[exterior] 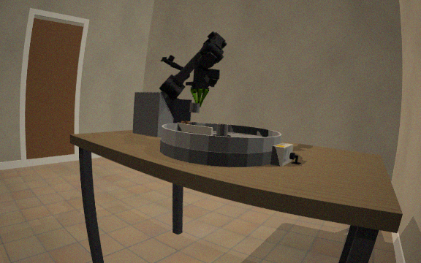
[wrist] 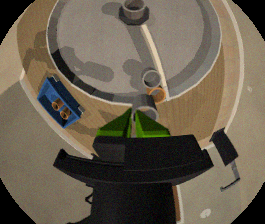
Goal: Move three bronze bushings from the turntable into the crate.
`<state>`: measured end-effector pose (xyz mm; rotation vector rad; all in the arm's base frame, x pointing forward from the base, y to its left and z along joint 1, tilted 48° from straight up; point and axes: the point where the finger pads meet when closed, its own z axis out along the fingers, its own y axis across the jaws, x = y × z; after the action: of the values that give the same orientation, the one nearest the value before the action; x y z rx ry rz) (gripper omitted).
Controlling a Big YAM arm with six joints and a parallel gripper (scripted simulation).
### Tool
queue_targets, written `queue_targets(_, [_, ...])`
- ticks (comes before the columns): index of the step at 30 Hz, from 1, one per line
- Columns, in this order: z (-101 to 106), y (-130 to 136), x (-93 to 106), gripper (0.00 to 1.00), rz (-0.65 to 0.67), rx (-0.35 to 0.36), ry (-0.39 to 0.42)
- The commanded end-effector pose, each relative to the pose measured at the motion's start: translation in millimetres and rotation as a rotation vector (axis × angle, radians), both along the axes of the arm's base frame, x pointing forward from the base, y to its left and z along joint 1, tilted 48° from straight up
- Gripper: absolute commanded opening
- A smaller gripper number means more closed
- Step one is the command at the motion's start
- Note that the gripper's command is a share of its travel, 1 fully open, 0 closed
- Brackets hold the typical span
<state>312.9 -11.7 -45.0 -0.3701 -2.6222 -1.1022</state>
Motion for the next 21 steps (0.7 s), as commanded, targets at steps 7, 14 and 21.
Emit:
queue_targets(7, [8,-9,21.5,0.00,0.007,-0.021,-0.055])
queue_targets(14, [8,-9,21.5,0.00,0.007,-0.021,-0.055])
queue_targets(21, [-1,-3,31.6,0.00,0.007,-0.010,-0.021])
